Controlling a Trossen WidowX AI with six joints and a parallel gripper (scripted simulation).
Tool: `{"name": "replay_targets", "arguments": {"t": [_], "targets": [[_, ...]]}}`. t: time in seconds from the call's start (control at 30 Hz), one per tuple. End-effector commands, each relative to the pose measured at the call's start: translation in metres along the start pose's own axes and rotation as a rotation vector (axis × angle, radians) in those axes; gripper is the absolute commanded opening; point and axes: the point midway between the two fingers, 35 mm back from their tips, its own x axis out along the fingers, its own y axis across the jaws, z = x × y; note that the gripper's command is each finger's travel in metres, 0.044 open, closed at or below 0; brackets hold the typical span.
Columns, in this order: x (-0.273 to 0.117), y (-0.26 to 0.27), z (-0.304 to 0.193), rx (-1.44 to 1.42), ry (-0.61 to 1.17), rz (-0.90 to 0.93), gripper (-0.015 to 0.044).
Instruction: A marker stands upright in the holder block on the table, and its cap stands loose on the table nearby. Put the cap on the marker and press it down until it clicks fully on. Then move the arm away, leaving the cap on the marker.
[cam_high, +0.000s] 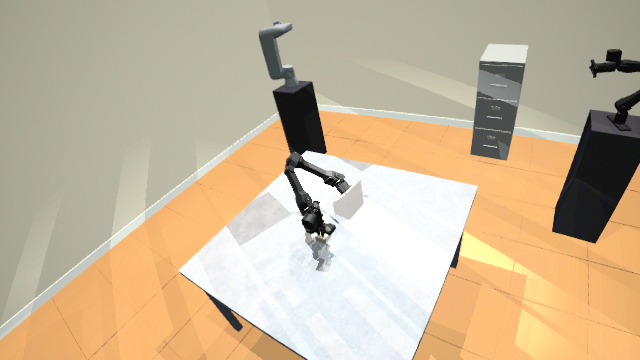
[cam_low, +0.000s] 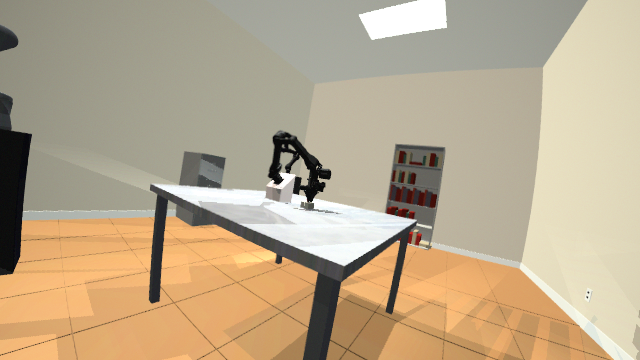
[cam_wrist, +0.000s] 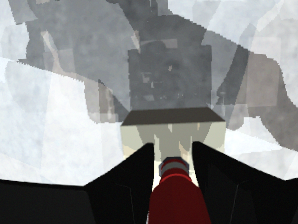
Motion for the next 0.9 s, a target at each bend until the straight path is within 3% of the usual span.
{"name": "replay_targets", "arguments": {"t": [0.0,0.23,0.77,0.87], "targets": [[0.010,-0.001,0.000,0.019,0.013,0.001,0.0000],[0.010,-0.001,0.000,0.019,0.013,0.001,0.0000],[0.000,0.000,0.000,0.000,0.000,0.000,0.0420],[-0.003,0.000,0.000,0.000,0.000,0.000,0.0440]]}}
